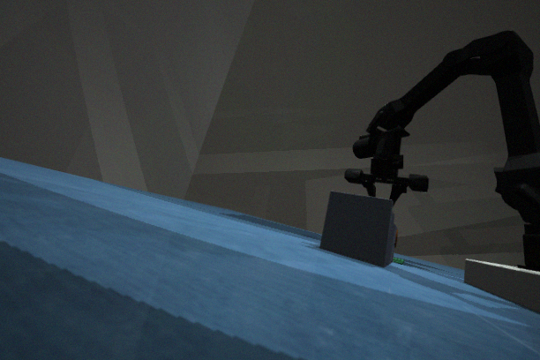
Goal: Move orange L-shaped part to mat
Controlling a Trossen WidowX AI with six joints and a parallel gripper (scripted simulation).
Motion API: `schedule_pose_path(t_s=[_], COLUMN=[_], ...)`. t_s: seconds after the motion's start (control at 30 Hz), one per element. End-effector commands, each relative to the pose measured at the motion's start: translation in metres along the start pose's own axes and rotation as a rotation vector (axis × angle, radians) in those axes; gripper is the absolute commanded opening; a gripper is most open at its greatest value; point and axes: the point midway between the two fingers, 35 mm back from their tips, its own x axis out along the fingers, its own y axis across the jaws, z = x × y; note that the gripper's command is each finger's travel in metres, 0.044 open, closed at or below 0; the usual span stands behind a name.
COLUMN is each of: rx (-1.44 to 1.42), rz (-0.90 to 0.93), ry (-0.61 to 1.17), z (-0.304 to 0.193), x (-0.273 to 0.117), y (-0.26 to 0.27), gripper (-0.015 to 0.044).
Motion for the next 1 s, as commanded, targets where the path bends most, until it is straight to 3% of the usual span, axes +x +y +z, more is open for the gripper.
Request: schedule_pose_path(t_s=[0.0,0.97], rx=[0.004,0.004], rz=[0.003,0.003], ry=[-0.005,-0.005], z=[0.001,0.001], x=[0.008,0.023], y=[0.001,0.001], gripper=[0.0000,0.0000])
